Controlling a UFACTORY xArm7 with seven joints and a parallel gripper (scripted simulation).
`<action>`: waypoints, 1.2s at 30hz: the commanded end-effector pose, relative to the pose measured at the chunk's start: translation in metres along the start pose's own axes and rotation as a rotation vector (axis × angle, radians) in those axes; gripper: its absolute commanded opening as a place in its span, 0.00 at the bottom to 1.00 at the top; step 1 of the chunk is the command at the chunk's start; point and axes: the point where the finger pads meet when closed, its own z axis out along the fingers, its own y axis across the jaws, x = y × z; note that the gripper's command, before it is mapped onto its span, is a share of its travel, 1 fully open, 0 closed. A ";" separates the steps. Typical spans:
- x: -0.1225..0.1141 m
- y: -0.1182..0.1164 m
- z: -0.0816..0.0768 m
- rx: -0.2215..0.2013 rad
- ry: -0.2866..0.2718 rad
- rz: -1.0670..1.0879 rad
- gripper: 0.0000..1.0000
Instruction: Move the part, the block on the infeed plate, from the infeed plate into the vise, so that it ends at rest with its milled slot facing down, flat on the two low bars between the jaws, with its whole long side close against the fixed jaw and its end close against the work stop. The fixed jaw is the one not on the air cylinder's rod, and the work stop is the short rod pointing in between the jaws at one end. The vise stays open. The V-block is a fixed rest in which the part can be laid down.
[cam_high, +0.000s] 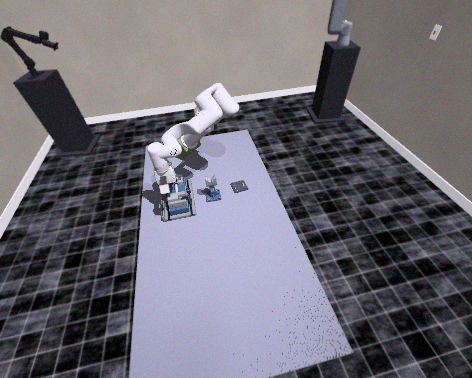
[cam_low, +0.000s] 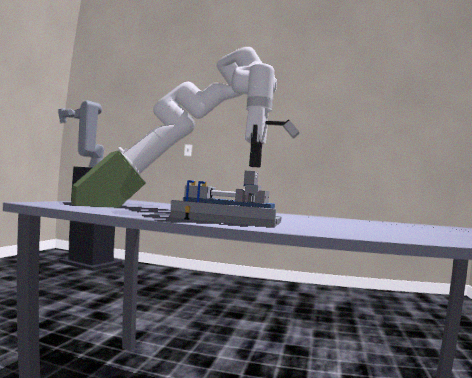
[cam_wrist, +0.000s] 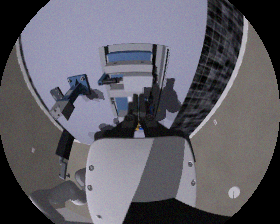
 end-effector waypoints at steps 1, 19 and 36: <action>0.001 0.001 -0.002 -0.004 0.003 0.001 0.00; 0.001 0.004 -0.002 -0.003 0.002 0.001 0.00; 0.000 0.046 -0.002 -0.004 0.003 0.001 0.00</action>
